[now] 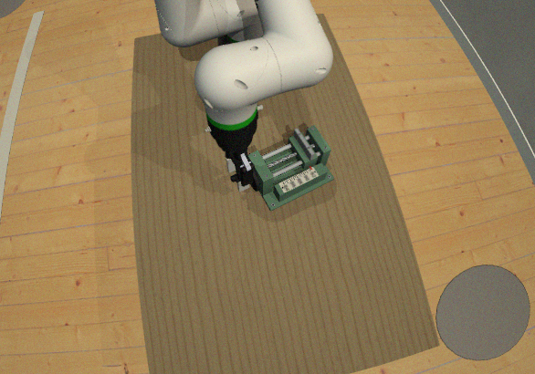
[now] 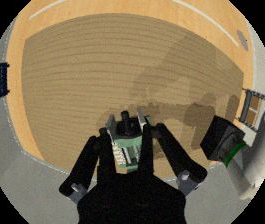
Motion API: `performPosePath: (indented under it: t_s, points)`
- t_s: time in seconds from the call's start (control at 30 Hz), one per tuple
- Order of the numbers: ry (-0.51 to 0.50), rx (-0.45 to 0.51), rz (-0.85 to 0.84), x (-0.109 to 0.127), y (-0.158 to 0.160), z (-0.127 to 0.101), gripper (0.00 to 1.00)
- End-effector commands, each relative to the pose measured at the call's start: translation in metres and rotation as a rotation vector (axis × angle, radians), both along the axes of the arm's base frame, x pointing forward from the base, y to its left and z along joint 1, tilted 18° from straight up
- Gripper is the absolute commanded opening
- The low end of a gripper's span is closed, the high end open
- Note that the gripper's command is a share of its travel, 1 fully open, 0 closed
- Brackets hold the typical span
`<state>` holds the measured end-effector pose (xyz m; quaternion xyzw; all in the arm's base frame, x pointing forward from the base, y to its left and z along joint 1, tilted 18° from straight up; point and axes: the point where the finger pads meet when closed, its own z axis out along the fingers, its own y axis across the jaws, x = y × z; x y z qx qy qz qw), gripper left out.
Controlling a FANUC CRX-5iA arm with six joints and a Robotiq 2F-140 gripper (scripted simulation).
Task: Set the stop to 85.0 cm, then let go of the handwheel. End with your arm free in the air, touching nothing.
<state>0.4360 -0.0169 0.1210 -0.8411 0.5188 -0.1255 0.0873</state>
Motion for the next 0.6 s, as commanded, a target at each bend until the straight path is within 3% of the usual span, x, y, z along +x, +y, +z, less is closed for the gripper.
performPosePath:
  t_s: [0.0, 0.17, 0.2, 0.57]
  points:
    - [0.0, 0.0, 0.0, 0.0001, 0.0, 0.0002, 0.33]
    - [0.0, 0.0, 0.0, 0.0001, 0.0, 0.0002, 0.33]
    - [0.0, 0.0, 0.0, 0.0001, 0.0, 0.0002, 0.04]
    - [0.0, 0.0, 0.0, 0.0001, 0.0, 0.0002, 0.04]
